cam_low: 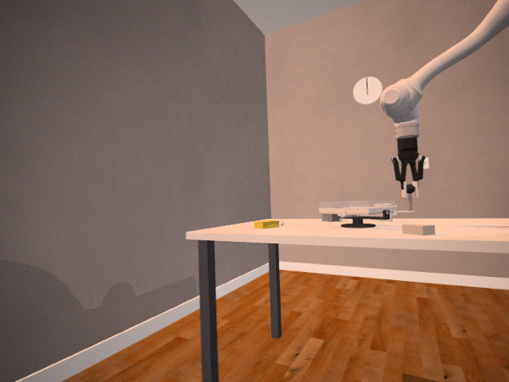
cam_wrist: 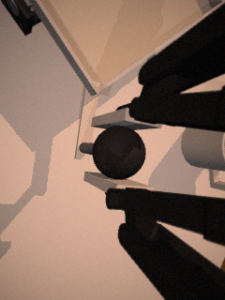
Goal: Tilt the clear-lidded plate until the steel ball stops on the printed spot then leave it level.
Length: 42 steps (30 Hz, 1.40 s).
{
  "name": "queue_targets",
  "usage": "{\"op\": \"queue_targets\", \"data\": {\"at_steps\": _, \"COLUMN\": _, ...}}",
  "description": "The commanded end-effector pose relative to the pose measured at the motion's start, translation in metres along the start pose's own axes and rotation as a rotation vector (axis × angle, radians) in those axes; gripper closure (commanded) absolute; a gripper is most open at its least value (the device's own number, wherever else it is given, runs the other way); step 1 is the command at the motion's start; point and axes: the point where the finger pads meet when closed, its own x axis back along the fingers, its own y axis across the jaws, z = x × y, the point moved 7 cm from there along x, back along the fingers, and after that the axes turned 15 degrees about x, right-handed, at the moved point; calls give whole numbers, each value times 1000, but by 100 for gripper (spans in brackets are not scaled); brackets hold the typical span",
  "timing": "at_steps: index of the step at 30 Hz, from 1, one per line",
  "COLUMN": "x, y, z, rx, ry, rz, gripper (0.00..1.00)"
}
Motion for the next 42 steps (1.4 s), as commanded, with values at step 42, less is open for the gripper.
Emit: {"op": "queue_targets", "data": {"at_steps": 42, "x": 3, "y": 1, "z": 0, "rx": 0, "ry": 0, "rz": 0, "gripper": 100}}
